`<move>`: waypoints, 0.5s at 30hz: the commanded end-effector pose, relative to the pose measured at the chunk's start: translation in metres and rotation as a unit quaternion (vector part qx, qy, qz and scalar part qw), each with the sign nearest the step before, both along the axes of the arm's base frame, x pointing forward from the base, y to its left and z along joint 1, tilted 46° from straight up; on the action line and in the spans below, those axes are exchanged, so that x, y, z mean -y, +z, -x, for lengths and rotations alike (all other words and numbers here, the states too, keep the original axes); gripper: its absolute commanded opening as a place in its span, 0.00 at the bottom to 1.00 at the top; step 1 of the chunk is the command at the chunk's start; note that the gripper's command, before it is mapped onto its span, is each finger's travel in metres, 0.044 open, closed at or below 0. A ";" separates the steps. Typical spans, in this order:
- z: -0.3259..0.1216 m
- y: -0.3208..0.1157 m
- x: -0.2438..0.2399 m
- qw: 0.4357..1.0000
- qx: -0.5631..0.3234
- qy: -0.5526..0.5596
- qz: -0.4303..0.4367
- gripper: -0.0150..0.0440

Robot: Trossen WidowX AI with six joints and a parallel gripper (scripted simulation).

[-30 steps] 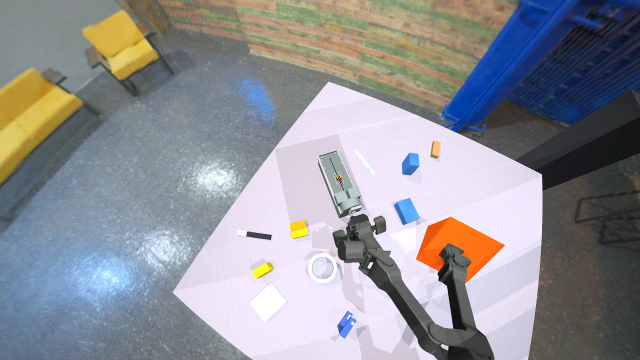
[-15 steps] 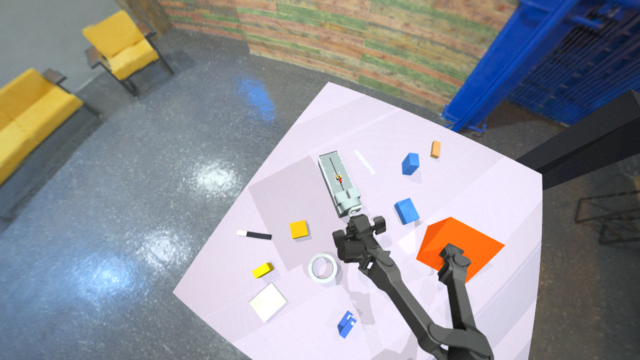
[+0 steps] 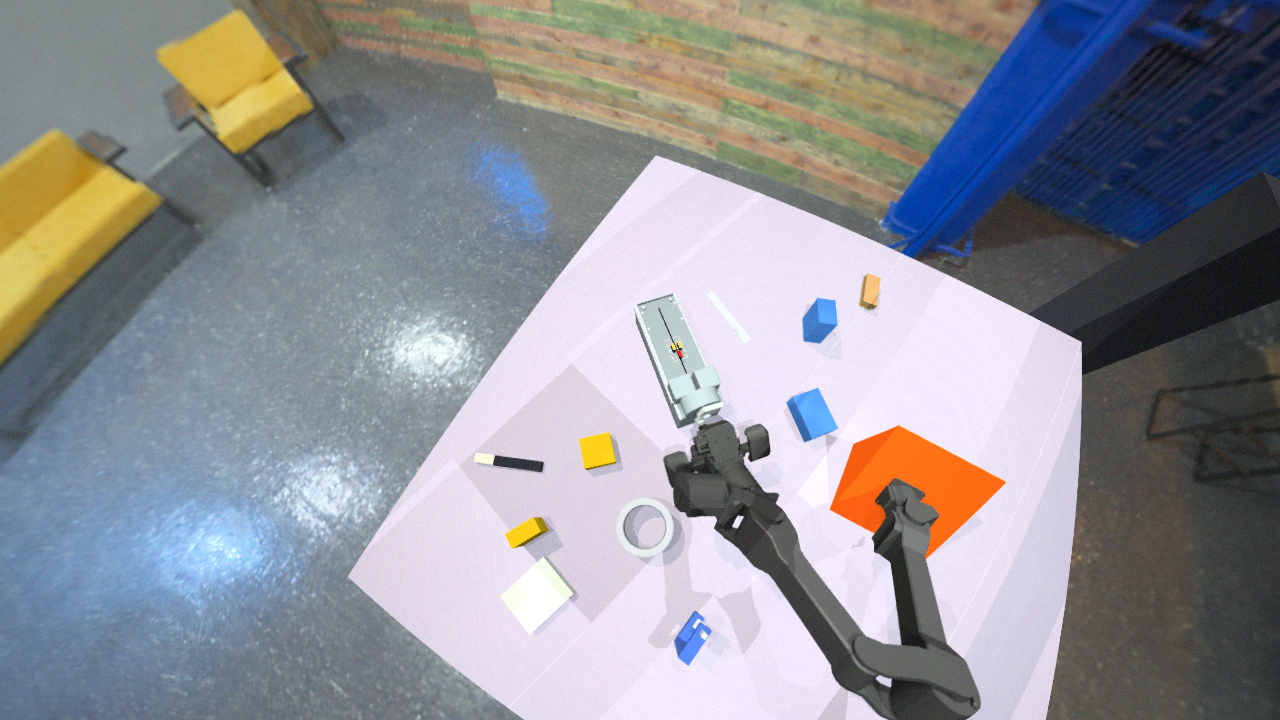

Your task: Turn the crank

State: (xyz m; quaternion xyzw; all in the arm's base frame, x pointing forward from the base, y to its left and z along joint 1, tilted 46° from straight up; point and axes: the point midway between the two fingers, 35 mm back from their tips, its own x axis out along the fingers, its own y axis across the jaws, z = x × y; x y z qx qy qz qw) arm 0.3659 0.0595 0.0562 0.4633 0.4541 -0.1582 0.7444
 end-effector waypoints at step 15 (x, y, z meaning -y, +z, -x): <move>-0.006 0.008 -0.003 1.000 0.011 0.002 -0.004 0.25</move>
